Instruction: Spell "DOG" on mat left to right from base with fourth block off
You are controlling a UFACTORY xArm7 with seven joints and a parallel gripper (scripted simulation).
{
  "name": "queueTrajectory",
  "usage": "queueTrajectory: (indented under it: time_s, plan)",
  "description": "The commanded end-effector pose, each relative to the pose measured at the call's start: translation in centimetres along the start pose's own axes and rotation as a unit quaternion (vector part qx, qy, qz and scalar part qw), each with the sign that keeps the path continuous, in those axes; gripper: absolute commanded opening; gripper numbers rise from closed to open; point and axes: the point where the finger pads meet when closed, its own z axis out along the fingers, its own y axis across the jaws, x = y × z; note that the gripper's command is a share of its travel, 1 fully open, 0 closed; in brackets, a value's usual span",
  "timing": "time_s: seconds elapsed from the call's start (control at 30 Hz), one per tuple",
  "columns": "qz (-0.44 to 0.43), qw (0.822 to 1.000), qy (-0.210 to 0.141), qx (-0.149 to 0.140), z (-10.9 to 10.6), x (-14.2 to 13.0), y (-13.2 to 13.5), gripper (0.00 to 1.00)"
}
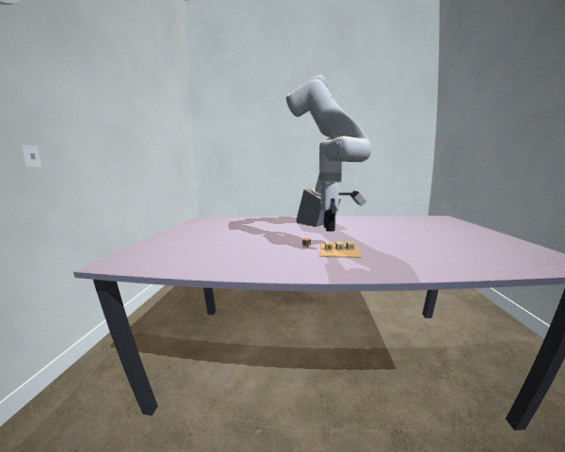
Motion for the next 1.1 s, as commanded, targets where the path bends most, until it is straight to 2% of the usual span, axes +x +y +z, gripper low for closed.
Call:
queueTrajectory:
  time_s: [0.0,0.23,0.27,1.07]
  plan:
    - [0.000,1.000,0.002,0.000,-1.31,0.00,0.06,0.42]
    - [0.000,1.000,0.002,0.000,-1.63,0.00,0.06,0.42]
    - [0.000,1.000,0.002,0.000,-1.63,0.00,0.06,1.00]
    - [0.000,1.000,0.002,0.000,-1.91,0.00,0.06,1.00]
